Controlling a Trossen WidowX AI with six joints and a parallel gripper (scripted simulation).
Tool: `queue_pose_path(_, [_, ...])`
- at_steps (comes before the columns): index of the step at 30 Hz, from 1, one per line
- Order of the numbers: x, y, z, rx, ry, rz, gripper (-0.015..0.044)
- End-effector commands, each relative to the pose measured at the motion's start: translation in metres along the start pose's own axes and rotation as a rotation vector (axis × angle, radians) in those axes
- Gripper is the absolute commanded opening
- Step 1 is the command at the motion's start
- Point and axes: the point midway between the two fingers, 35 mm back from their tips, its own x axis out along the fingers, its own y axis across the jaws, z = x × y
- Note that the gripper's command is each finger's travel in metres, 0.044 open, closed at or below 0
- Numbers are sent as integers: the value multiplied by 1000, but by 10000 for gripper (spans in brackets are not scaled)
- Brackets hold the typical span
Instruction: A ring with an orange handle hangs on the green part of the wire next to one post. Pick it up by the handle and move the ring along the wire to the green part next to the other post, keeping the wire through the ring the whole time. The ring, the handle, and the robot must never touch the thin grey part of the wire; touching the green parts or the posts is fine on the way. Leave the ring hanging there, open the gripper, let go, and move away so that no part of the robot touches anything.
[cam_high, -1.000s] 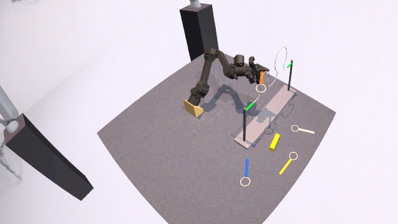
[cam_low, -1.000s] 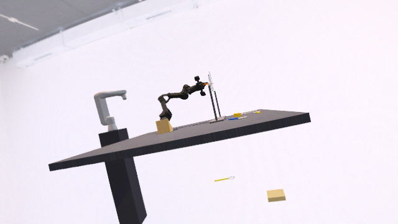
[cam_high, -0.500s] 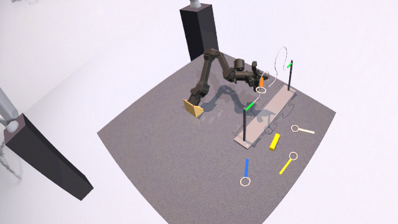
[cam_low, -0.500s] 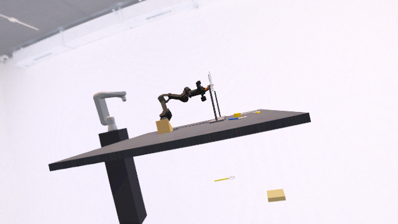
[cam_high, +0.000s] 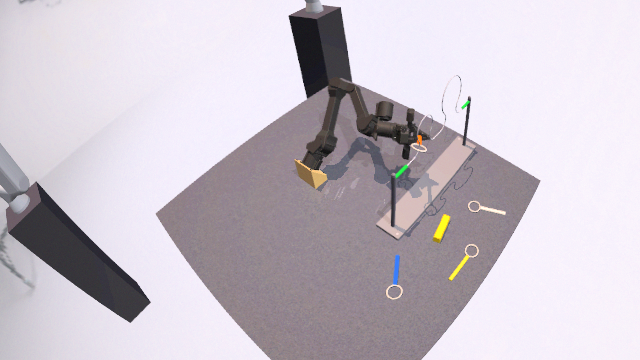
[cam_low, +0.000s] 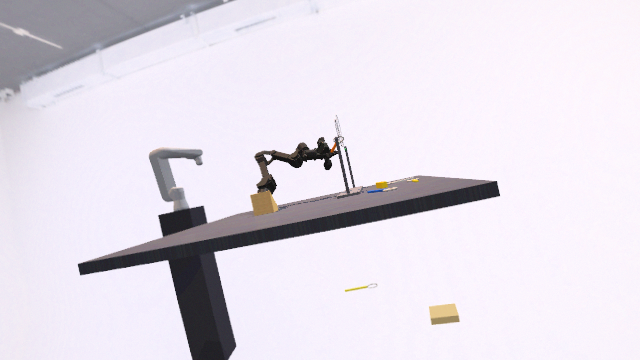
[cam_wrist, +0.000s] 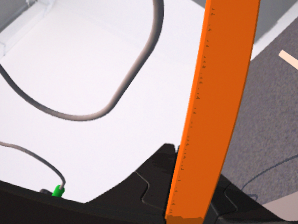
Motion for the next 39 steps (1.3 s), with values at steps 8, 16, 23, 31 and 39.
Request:
queue_pose_path(8, [-5,-32,3,-152,18,-98,-150])
queue_pose_path(16, [-1,-55,8,-285,-41,-153,-150])
queue_pose_path(23, [-6,-73,15,-390,-32,-206,-150])
queue_pose_path(31, [-13,-89,22,-492,-17,-258,-150])
queue_pose_path(39, [-20,-103,31,-589,-4,-307,-150])
